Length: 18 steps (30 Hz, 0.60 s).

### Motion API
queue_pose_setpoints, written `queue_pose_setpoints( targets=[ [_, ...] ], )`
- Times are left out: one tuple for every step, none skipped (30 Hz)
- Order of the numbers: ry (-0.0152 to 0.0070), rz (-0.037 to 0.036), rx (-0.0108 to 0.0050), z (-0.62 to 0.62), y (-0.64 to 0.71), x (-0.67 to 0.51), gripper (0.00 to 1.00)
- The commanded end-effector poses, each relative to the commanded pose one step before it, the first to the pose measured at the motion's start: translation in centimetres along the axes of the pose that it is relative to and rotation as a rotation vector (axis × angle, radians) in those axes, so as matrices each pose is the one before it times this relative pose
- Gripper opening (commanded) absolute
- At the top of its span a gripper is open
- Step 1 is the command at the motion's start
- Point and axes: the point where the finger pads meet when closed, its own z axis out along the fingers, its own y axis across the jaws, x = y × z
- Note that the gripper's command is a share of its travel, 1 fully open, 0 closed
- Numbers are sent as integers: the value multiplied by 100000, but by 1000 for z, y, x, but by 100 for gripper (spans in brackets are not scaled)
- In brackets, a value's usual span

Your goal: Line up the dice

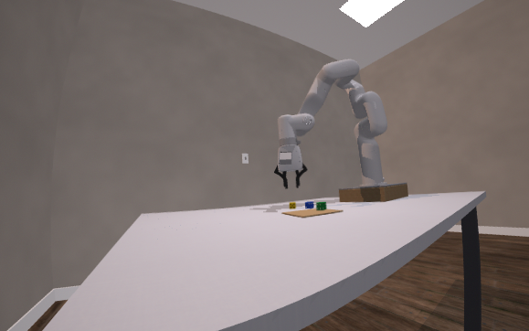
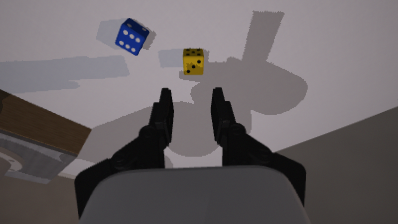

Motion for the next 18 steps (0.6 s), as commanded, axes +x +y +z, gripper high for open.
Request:
queue_pose_setpoints(
  targets=[
    [114, 3, -321, -107, 121, 42, 42],
    [0, 0, 0, 0, 0, 0, 42],
    [0, 0, 0, 0, 0, 0, 42],
    [0, 0, 0, 0, 0, 0, 42],
    [0, 0, 0, 0, 0, 0, 42],
    [0, 0, 0, 0, 0, 0, 42],
    [0, 0, 0, 0, 0, 0, 42],
    [0, 0, 0, 0, 0, 0, 42],
    [0, 0, 0, 2, 0, 0, 42],
    [0, 0, 0, 4, 0, 0, 42],
    [0, 0, 0, 8, 0, 0, 42],
    [0, 0, 0, 13, 0, 0, 42],
    [0, 0, 1, 18, 0, 0, 42],
    [0, 0, 1, 25, 0, 1, 42],
    [0, 1, 1, 32, 0, 1, 42],
    [0, 1, 1, 39, 0, 1, 42],
    [0, 1, 1, 47, 0, 1, 42],
    [-1, 1, 2, 55, 0, 1, 42]
  ],
)
